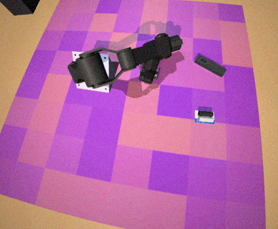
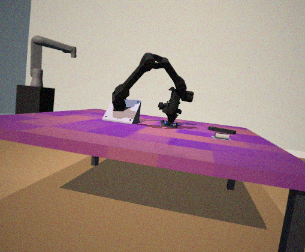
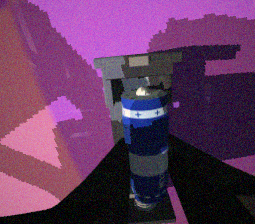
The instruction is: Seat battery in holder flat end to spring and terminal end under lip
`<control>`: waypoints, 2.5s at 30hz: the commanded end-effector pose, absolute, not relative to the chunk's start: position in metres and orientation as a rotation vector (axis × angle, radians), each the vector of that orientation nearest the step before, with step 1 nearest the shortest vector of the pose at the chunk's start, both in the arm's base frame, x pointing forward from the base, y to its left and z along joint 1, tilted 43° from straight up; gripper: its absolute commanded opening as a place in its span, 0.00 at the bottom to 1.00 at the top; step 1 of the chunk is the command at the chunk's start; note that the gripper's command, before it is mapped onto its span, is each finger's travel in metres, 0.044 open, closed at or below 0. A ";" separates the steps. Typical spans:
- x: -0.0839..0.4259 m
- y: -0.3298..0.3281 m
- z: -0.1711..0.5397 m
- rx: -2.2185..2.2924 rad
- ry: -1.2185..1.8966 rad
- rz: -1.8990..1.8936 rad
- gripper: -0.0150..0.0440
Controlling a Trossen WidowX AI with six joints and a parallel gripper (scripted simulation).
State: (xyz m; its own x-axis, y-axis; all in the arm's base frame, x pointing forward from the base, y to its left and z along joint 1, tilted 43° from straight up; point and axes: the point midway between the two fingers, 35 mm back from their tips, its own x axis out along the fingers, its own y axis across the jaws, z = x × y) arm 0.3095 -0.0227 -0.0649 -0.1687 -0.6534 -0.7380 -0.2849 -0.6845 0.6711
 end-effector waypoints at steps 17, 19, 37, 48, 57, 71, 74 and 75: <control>0.302 -0.023 -0.065 1.856 -1.072 -1.884 0.38; 0.301 -0.023 -0.065 1.858 -1.071 -1.882 0.38; 0.296 -0.022 -0.065 1.869 -1.063 -1.875 0.38; 0.297 -0.017 -0.061 1.870 -1.063 -1.876 0.55; 0.297 -0.012 -0.055 1.863 -1.061 -1.874 0.60; 0.303 0.039 0.000 1.872 -1.061 -1.880 1.00; 0.303 0.039 0.000 1.872 -1.061 -1.880 1.00; 0.303 0.039 0.000 1.872 -1.061 -1.880 1.00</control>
State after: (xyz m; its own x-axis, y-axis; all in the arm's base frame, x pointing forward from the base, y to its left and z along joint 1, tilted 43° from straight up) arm 0.3028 0.0376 -0.0016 -0.1167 -0.6645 -0.7381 -0.2881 -0.6886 0.6655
